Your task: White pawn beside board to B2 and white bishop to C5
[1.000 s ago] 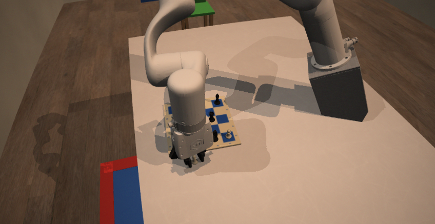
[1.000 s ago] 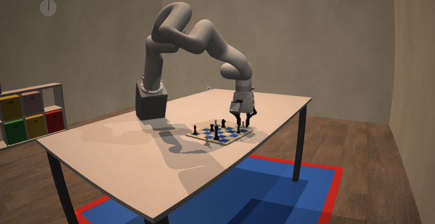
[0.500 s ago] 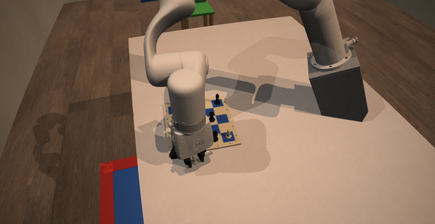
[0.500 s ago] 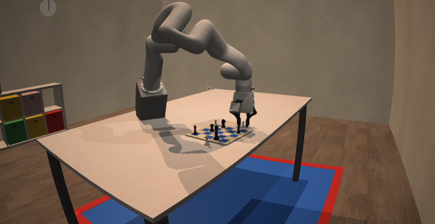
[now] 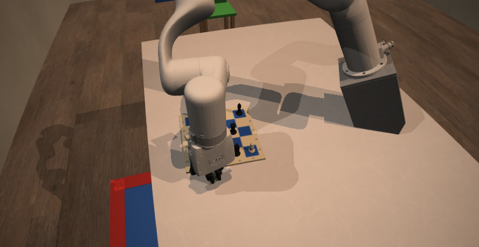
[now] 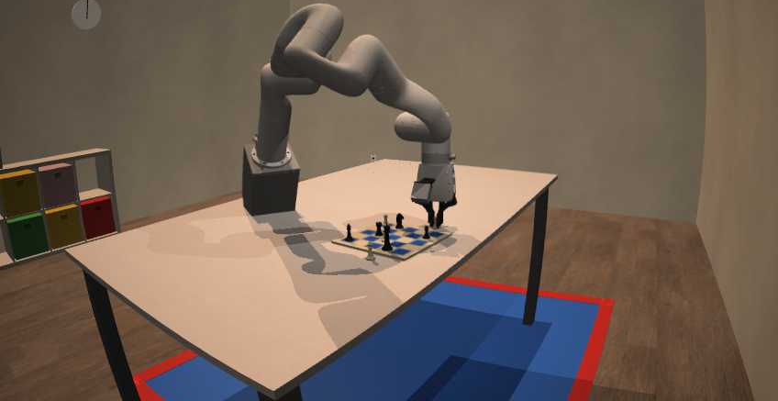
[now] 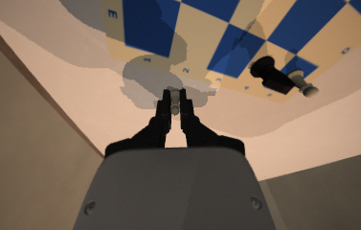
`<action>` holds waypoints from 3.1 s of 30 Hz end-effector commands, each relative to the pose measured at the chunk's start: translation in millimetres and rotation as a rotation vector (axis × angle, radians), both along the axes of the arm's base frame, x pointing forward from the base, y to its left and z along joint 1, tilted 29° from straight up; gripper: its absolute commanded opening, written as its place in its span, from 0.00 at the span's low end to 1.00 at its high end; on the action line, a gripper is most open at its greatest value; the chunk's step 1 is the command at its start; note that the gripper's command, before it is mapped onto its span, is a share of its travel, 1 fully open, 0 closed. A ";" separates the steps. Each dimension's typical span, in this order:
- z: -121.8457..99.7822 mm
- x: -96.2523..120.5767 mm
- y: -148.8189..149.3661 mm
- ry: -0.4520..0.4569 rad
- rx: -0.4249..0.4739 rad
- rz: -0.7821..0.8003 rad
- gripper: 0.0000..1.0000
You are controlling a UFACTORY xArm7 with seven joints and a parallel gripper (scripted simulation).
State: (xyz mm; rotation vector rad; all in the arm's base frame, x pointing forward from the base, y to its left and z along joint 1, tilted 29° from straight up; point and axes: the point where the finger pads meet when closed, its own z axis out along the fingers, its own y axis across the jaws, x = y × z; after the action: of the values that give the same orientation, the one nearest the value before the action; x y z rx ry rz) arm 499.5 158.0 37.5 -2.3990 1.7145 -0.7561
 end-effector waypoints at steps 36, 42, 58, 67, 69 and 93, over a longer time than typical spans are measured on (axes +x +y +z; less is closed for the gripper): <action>69.3 -35.2 15.6 0.000 -0.001 -0.001 0.00; 85.3 -43.3 19.3 0.000 -0.001 -0.001 0.00; 90.4 -43.9 14.8 0.001 -0.004 0.012 0.00; 96.1 -45.2 -24.8 0.028 -0.058 0.109 0.00; 99.5 -47.7 -49.6 0.052 -0.088 0.171 0.00; 128.7 -52.0 -149.8 0.090 -0.217 0.411 0.00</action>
State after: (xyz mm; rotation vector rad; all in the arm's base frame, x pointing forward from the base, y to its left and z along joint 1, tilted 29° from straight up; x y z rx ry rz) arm 448.8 8.0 173.6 -2.8846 1.2235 -0.7810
